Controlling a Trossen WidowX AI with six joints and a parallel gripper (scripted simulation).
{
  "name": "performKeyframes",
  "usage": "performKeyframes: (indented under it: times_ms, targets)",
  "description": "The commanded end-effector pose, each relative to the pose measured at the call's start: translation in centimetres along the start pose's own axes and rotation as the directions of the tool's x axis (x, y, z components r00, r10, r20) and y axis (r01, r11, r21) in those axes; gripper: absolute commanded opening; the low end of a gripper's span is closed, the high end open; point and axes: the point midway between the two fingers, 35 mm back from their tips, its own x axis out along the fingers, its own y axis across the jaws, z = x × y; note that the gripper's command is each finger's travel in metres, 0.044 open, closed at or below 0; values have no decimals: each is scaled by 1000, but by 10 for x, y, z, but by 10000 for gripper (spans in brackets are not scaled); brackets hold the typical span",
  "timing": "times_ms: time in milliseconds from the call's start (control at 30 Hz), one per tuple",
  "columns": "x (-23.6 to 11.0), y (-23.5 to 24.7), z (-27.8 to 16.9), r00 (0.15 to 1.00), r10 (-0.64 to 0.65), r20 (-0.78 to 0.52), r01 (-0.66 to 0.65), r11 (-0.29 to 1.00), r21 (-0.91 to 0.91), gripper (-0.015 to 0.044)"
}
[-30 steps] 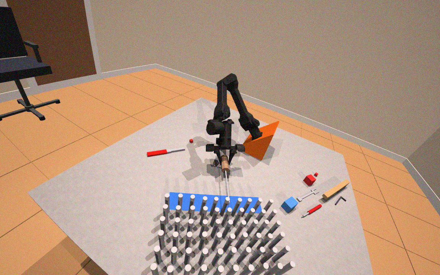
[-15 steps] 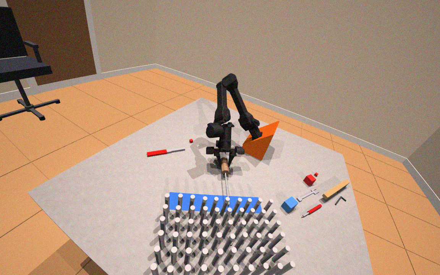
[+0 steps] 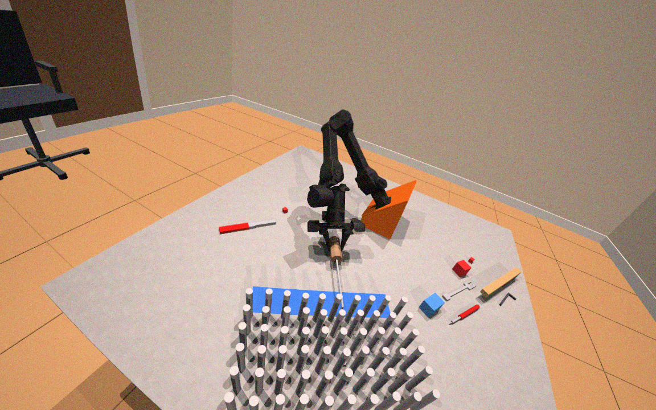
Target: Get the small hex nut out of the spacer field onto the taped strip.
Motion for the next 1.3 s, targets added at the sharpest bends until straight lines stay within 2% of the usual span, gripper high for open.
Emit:
performKeyframes:
  times_ms: [0,1267]
  targets:
    - [1,2,-4,1000,4,-6,-4,1000,6,0]
    - [11,3,-22,1000,6,-7,-6,1000,9,0]
